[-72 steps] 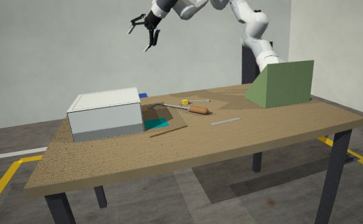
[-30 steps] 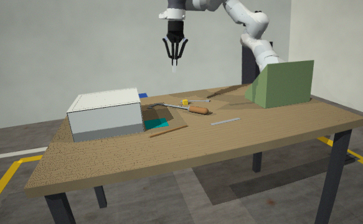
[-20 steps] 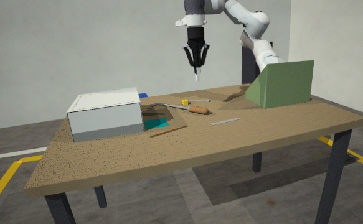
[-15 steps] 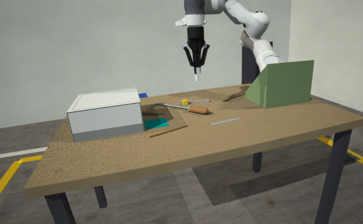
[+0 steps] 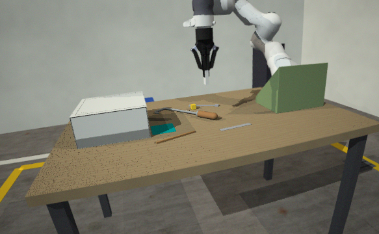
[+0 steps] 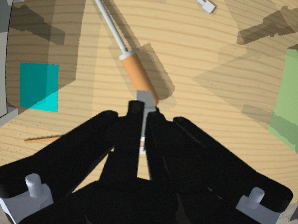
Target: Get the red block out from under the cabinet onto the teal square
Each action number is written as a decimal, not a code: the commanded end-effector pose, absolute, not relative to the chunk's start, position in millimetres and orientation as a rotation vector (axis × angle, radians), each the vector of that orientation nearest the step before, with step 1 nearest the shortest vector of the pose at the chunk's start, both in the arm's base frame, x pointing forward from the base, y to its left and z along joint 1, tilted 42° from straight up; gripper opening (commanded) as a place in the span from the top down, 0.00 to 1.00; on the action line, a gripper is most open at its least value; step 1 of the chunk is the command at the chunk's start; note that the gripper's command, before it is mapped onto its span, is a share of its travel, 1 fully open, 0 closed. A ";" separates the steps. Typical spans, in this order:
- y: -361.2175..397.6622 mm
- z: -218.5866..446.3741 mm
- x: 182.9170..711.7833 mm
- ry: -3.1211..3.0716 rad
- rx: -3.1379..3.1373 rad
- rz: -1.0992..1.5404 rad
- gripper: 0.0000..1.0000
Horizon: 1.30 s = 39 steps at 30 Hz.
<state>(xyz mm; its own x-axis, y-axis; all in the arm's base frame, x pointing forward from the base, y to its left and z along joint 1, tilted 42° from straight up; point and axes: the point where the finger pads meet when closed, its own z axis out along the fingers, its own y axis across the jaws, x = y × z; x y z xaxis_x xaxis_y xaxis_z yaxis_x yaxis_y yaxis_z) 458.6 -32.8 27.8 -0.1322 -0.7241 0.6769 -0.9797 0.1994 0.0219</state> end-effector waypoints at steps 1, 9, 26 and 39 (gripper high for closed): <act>-31.5 27.6 459.1 -1.932 1.577 0.592 1.00; -31.5 27.6 459.1 -1.932 1.577 0.592 1.00; -31.5 27.6 459.1 -1.932 1.577 0.592 1.00; -31.5 27.6 459.1 -1.925 1.583 0.589 1.00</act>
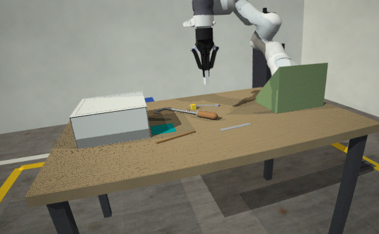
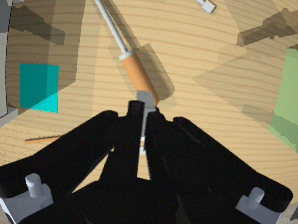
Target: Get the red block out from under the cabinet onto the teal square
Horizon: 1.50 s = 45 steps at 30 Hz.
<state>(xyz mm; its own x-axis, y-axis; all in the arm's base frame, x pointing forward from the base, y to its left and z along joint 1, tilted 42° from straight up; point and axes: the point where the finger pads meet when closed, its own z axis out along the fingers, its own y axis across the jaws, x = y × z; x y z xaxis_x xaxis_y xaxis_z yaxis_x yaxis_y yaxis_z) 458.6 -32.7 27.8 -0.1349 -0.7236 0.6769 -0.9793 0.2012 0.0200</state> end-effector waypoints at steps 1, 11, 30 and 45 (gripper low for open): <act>-31.4 27.5 459.2 -1.890 1.617 0.573 1.00; -30.9 26.9 459.7 -1.448 1.962 0.383 1.00; -30.9 26.9 459.7 -1.350 2.021 0.334 1.00; -30.9 26.9 459.7 -1.350 2.021 0.334 1.00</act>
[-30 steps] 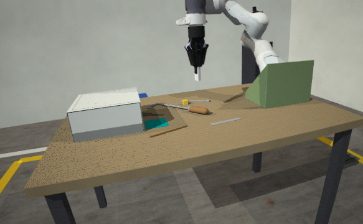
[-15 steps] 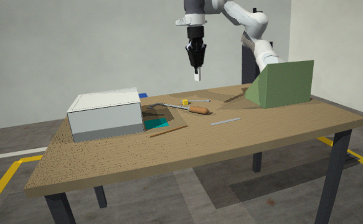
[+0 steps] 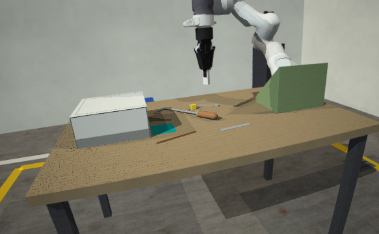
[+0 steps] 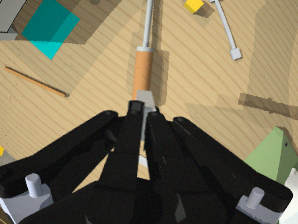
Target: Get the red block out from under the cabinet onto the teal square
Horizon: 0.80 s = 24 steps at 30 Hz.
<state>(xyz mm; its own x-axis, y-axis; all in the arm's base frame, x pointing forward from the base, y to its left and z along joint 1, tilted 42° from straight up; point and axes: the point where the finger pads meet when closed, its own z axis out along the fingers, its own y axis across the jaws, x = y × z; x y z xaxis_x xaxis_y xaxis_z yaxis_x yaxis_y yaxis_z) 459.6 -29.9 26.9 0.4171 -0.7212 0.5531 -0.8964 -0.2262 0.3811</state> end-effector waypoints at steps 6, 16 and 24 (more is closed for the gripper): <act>-30.9 26.9 459.7 -1.350 2.021 0.334 1.00; -30.9 26.9 459.7 -1.350 2.021 0.334 1.00; -30.9 26.9 459.7 -1.350 2.021 0.334 0.66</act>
